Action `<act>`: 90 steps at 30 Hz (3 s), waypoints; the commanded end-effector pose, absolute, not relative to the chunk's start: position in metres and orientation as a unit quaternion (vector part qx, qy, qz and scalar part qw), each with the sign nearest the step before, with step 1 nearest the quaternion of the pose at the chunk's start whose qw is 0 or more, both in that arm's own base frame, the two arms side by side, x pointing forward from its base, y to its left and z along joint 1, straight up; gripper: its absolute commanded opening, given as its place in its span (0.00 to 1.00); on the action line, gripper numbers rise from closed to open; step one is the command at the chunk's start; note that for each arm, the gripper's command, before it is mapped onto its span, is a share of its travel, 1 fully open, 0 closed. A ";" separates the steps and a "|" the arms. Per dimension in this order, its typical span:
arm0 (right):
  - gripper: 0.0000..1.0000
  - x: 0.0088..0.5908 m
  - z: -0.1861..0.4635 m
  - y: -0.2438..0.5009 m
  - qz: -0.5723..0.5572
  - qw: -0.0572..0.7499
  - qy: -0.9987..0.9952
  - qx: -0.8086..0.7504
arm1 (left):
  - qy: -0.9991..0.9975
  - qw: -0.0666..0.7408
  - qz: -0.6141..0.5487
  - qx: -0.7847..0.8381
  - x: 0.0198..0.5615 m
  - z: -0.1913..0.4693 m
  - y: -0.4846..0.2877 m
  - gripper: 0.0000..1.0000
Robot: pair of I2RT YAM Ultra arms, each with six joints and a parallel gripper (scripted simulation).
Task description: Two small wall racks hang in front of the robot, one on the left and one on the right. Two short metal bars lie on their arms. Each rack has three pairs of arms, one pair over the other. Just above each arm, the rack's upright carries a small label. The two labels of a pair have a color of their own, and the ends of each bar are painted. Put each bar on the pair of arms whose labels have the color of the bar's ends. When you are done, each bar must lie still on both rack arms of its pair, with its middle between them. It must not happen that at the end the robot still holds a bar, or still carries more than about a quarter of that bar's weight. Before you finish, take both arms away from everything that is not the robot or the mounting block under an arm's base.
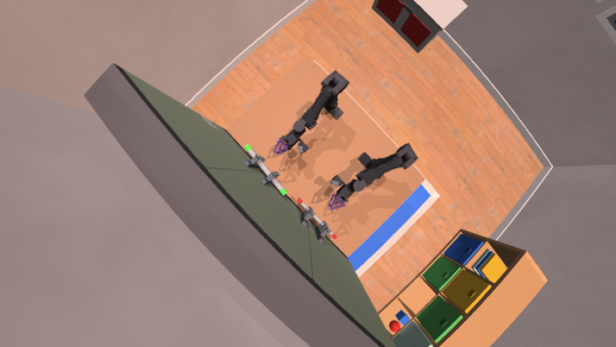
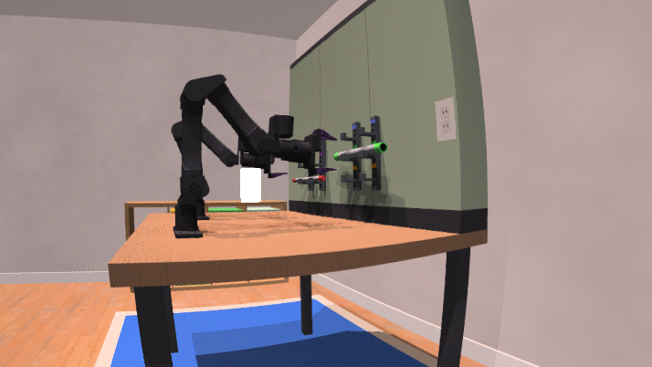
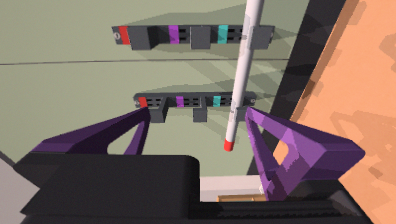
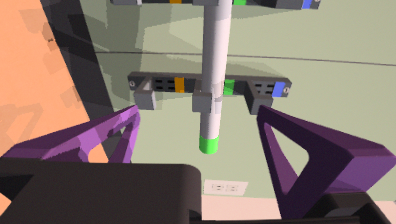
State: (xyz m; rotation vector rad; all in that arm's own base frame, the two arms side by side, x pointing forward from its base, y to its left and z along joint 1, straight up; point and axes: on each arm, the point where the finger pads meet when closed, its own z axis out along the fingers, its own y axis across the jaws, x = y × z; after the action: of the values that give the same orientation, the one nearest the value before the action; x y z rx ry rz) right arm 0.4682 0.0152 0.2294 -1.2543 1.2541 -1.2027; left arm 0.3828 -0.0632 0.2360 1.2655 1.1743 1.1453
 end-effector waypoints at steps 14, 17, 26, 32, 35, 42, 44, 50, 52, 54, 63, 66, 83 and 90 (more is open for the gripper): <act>1.00 0.458 0.246 0.034 -0.501 0.489 0.511 -0.499 | 0.483 0.517 0.483 0.515 0.383 0.245 -0.059 1.00; 1.00 0.458 0.246 0.034 -0.501 0.489 0.511 -0.499 | 0.483 0.517 0.483 0.515 0.385 0.242 -0.059 1.00; 1.00 0.458 0.246 0.034 -0.501 0.489 0.511 -0.499 | 0.483 0.517 0.483 0.515 0.389 0.234 -0.059 1.00; 1.00 0.458 0.246 0.034 -0.501 0.488 0.512 -0.499 | 0.483 0.517 0.483 0.515 0.391 0.233 -0.059 1.00; 1.00 0.458 0.246 0.034 -0.501 0.488 0.512 -0.499 | 0.483 0.517 0.483 0.515 0.393 0.232 -0.058 1.00; 1.00 0.458 0.246 0.034 -0.501 0.488 0.512 -0.499 | 0.483 0.517 0.483 0.515 0.396 0.230 -0.058 1.00; 1.00 0.458 0.246 0.034 -0.501 0.488 0.512 -0.499 | 0.483 0.517 0.483 0.515 0.397 0.229 -0.058 1.00; 1.00 0.458 0.246 0.034 -0.501 0.488 0.512 -0.499 | 0.483 0.517 0.483 0.515 0.400 0.226 -0.058 1.00; 1.00 0.458 0.246 0.034 -0.501 0.488 0.512 -0.499 | 0.483 0.517 0.483 0.515 0.401 0.225 -0.058 1.00; 1.00 0.458 0.246 0.034 -0.501 0.488 0.512 -0.499 | 0.483 0.517 0.483 0.515 0.402 0.223 -0.058 1.00; 1.00 0.458 0.246 0.034 -0.501 0.488 0.512 -0.499 | 0.483 0.517 0.483 0.515 0.405 0.218 -0.057 1.00; 1.00 0.458 0.246 0.034 -0.501 0.488 0.512 -0.499 | 0.483 0.517 0.483 0.515 0.407 0.215 -0.057 1.00; 1.00 0.458 0.245 0.034 -0.500 0.487 0.513 -0.500 | 0.483 0.517 0.483 0.515 0.414 0.201 -0.057 1.00; 1.00 0.458 0.245 0.034 -0.500 0.487 0.513 -0.500 | 0.483 0.517 0.483 0.515 0.418 0.193 -0.056 1.00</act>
State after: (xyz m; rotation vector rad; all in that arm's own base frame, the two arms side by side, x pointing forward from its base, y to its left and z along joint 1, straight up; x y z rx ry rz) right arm 0.4628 0.0332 0.2285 -1.2573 1.2648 -1.2108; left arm 0.4149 -0.0596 0.1838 1.2805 1.1883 1.1382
